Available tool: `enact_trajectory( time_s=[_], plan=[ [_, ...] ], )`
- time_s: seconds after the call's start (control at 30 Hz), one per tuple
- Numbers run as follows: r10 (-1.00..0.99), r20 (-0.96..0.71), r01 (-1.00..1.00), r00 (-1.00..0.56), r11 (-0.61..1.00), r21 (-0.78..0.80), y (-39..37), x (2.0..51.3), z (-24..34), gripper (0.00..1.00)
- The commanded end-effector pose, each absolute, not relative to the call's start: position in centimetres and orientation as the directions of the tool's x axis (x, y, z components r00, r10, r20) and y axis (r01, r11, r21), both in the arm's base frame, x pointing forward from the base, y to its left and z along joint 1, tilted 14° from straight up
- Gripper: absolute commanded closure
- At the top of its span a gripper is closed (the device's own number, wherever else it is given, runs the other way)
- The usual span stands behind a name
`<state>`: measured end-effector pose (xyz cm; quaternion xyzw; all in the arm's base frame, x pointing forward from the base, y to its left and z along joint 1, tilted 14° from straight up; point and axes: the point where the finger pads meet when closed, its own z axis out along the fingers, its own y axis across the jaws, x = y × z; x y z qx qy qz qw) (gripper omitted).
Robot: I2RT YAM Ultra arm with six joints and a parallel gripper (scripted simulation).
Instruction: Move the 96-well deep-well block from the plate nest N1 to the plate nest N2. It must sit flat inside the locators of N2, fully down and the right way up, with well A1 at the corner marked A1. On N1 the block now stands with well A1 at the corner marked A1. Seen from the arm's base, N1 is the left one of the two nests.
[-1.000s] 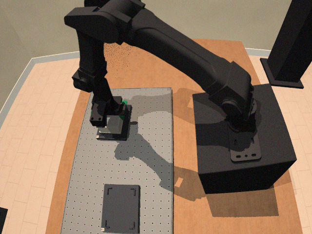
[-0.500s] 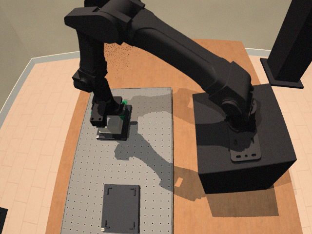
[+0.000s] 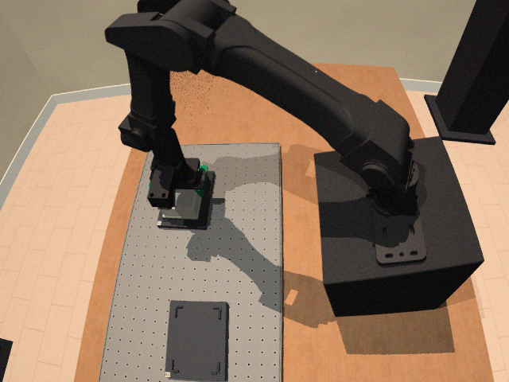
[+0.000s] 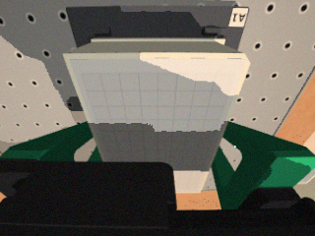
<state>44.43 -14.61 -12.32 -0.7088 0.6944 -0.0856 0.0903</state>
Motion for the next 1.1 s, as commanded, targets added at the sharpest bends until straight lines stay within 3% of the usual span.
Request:
enact_trajectory(
  time_s=[0.0, 1.07],
  plan=[
    [-1.000, -0.001, -0.966, 0.020, -0.019, -0.258, -14.70, 44.71, -11.90, 1.00],
    [-1.000, -0.001, -0.966, 0.020, -0.019, -0.258, -14.72, 44.86, -12.29, 1.00]
  ],
)
